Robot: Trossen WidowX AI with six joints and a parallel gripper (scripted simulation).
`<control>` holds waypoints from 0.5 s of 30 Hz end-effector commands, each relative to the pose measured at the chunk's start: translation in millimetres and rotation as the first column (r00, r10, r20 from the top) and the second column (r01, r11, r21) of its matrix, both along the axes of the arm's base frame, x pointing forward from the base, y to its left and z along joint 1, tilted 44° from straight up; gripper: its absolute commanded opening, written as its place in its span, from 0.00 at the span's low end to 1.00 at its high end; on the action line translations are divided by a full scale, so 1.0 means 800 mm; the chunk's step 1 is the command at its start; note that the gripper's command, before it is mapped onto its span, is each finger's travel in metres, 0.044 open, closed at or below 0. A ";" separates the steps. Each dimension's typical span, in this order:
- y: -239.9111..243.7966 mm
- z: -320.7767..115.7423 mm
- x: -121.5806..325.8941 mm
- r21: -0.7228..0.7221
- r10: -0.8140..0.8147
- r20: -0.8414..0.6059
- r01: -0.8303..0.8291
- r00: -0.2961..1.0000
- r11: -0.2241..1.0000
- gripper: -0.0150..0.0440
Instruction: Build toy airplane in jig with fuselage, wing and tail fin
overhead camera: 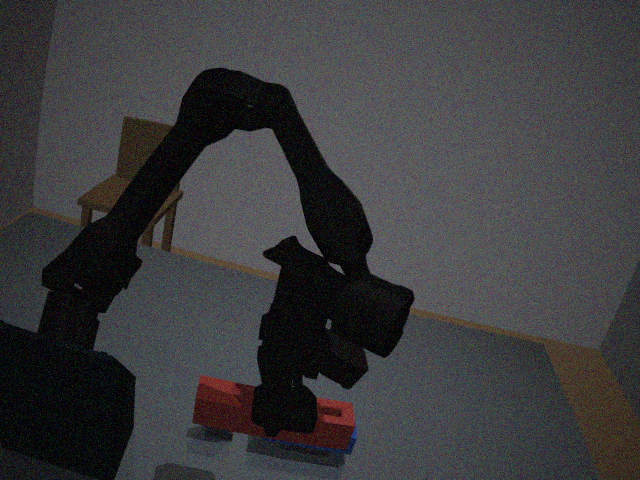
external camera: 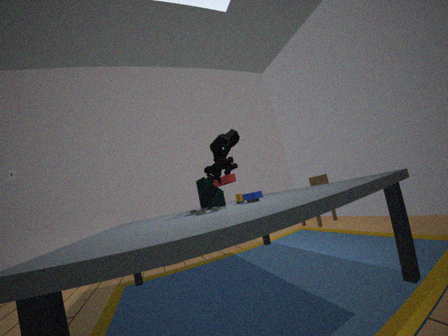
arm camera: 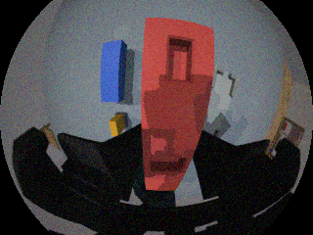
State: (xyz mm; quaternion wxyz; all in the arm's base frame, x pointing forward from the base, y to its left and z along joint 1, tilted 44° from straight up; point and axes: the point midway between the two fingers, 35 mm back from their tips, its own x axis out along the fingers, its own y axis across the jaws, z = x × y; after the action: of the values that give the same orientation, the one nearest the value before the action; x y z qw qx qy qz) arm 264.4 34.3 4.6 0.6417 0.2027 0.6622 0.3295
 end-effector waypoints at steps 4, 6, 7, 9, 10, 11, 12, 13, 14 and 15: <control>-0.014 -0.020 0.007 -0.009 -0.019 -0.011 0.019 1.000 1.000 0.25; -0.017 -0.027 0.009 -0.011 -0.025 -0.017 0.025 1.000 1.000 0.25; -0.019 -0.031 0.009 -0.011 -0.028 -0.019 0.028 0.999 1.000 0.25; -0.022 -0.038 0.010 -0.013 -0.034 -0.025 0.034 0.999 0.999 0.25; -0.024 -0.041 0.011 -0.014 -0.038 -0.028 0.037 0.999 0.999 0.25; -0.026 -0.045 0.011 -0.014 -0.041 -0.030 0.040 0.999 0.999 0.25; -0.028 -0.048 0.012 -0.015 -0.044 -0.033 0.043 0.999 0.999 0.25; -0.029 -0.052 0.012 -0.016 -0.047 -0.036 0.046 0.998 0.999 0.25; -0.031 -0.055 0.013 -0.017 -0.050 -0.038 0.049 0.998 0.999 0.25; -0.033 -0.059 0.013 -0.017 -0.053 -0.041 0.052 0.998 0.998 0.25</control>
State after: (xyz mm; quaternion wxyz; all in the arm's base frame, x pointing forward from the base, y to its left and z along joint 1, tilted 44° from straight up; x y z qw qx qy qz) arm 271.7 13.9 -35.2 0.6352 0.2213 0.6731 0.3075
